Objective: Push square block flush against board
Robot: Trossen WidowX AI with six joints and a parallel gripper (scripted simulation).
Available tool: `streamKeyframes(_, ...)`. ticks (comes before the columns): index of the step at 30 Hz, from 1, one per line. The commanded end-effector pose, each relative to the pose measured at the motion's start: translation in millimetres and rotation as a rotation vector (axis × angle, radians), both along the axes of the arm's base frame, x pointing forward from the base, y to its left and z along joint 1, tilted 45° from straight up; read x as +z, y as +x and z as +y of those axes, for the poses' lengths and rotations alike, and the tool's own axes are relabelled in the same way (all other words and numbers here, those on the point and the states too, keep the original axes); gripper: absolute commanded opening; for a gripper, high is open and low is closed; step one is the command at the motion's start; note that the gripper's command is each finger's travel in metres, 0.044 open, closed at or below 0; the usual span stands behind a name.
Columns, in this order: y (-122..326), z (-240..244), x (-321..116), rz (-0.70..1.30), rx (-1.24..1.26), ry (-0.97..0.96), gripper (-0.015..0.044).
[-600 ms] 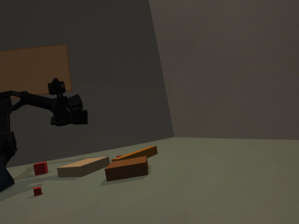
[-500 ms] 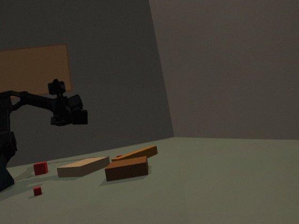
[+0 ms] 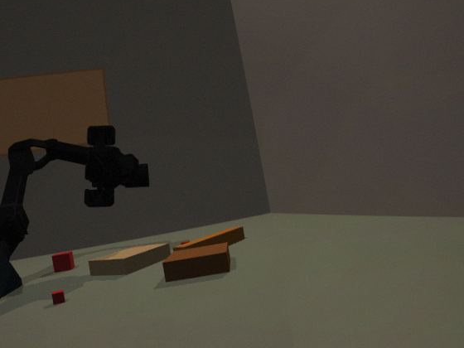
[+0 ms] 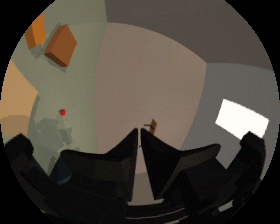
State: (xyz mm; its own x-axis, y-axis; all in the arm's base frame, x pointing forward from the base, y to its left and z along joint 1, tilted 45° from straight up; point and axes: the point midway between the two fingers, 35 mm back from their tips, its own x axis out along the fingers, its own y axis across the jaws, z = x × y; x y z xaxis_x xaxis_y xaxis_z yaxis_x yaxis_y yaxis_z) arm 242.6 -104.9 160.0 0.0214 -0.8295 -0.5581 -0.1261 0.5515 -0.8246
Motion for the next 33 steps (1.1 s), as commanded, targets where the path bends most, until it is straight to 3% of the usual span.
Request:
streamKeyframes(1, 3, 2, -12, 0.075, 0.006, 0.080, 0.0000)
streamKeyframes(18, 22, 18, -75, 0.368, 0.083, 0.566, 0.0000)
streamKeyframes(33, 47, 39, -118, 0.452, 0.237, 1.039, 0.0000)
